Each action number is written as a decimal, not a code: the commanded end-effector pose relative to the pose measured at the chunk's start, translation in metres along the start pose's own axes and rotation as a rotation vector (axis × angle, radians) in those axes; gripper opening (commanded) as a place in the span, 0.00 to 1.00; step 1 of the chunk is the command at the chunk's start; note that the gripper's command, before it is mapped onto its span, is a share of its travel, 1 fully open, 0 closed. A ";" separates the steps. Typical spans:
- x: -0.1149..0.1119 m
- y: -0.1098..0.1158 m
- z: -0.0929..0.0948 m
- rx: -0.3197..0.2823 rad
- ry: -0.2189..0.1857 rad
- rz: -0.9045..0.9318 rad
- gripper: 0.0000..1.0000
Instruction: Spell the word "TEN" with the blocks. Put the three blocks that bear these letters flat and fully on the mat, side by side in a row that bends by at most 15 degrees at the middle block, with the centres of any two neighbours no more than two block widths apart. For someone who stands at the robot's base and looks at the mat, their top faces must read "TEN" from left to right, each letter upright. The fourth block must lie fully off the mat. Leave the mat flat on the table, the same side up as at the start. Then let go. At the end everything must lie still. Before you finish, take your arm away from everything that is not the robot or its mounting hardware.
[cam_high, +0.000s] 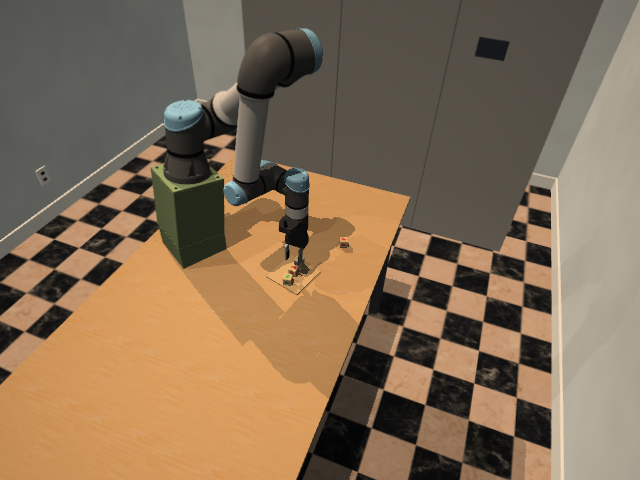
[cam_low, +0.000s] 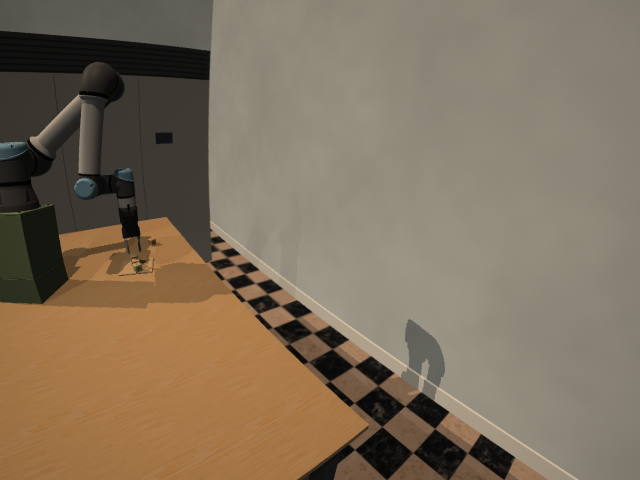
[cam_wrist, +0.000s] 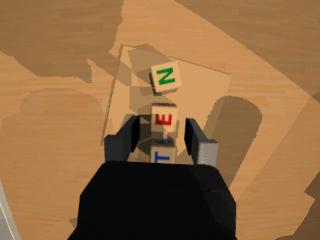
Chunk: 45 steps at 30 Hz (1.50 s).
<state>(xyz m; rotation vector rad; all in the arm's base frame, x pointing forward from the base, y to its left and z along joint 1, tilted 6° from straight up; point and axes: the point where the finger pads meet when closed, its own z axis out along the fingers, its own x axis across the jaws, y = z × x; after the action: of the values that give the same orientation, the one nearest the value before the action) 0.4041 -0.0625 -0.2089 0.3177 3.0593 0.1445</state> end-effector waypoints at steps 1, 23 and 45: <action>0.000 0.000 -0.018 0.000 -0.001 0.000 0.87; 0.000 0.000 -0.025 0.000 -0.001 0.000 1.00; 0.000 0.000 -0.035 0.000 -0.001 0.000 1.00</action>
<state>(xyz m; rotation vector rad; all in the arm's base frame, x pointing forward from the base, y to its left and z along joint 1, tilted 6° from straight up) 0.4017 -0.0647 -0.1812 0.3179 3.0600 0.1450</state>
